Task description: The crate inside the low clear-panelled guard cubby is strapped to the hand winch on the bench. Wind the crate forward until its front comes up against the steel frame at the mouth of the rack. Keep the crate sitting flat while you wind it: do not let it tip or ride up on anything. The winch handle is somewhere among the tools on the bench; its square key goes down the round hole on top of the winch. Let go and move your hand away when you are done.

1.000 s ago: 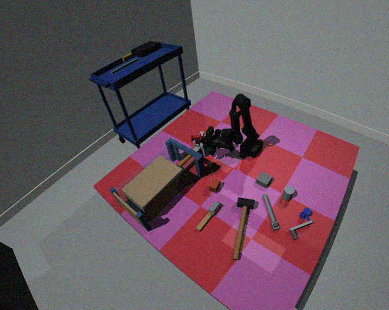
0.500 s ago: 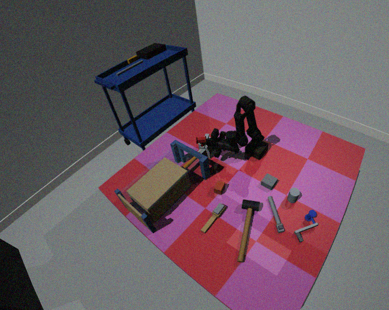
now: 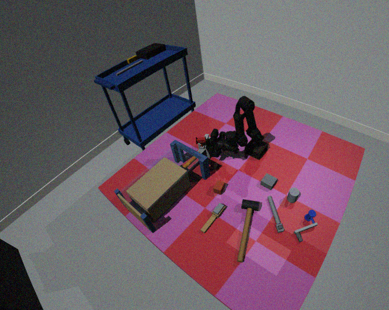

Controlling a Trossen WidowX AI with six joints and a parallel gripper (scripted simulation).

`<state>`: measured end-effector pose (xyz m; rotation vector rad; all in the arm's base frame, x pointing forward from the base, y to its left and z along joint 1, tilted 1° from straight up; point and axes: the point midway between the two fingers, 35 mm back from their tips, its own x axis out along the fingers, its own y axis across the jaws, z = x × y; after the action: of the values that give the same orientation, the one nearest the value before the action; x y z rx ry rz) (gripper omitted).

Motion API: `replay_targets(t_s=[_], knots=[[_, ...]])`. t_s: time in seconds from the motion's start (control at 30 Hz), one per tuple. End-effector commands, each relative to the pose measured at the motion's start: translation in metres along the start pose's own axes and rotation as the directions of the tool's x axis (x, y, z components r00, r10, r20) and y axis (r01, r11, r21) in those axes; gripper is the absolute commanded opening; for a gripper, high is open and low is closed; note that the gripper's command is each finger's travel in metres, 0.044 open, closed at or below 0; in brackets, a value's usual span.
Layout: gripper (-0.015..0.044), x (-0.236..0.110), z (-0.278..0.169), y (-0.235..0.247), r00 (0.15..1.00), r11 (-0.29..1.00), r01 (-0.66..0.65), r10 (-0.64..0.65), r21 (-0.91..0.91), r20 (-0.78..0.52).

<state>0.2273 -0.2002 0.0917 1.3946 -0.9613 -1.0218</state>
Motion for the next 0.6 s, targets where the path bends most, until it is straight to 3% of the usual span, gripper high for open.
replay_targets(t_s=[0.0, 0.37, 0.57], knots=[[0.0, 0.0005, -0.0004, 0.0007, 1.0, 1.0, -0.004, 0.003, 0.01, 0.001], [0.0, 0.0007, -0.0004, -0.0015, 1.0, 1.0, 0.001, -0.001, 0.01, 0.002], [0.0157, 0.0002, -0.0001, -0.0024, 1.0, 1.0, 0.005, -0.005, 0.0, 0.001]])
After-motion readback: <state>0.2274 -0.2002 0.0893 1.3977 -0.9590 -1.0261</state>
